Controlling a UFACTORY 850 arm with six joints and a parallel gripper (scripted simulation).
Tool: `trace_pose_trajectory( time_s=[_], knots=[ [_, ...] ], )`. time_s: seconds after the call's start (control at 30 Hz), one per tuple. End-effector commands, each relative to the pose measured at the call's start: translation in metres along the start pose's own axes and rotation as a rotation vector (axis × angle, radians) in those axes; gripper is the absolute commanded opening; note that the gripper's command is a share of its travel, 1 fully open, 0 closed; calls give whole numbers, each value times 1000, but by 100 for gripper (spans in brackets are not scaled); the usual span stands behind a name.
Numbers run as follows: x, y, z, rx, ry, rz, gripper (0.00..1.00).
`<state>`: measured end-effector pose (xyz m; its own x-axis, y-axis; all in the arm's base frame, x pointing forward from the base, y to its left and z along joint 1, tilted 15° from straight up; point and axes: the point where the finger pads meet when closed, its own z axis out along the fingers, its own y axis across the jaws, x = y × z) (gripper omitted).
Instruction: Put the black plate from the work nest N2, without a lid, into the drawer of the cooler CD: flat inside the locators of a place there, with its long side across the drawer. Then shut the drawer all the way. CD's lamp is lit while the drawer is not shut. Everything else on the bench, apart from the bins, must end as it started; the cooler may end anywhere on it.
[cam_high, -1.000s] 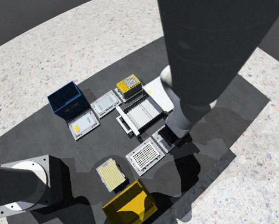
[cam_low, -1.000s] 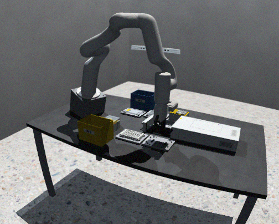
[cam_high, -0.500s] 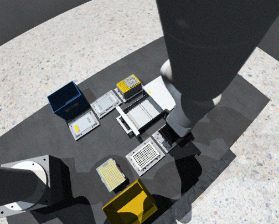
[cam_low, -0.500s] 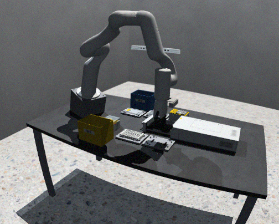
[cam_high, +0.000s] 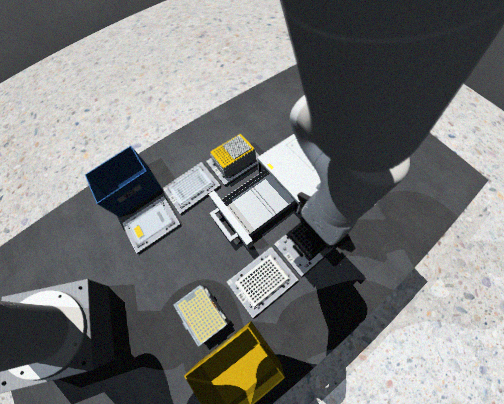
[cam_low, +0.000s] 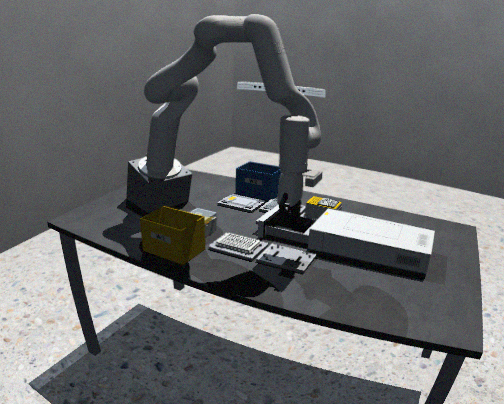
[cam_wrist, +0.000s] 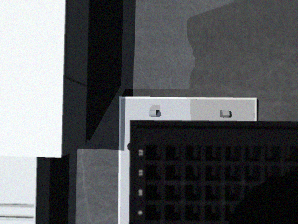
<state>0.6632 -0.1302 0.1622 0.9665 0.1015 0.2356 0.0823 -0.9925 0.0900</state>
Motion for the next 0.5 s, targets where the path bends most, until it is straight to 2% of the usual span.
trace_pose_trajectory(
  time_s=[0.0,0.13,0.47],
  knots=[
    [1,0,-8,-1,3,0,0],
    [1,0,-15,-1,3,0,0],
    [1,0,-15,-1,3,0,0]
  ],
)
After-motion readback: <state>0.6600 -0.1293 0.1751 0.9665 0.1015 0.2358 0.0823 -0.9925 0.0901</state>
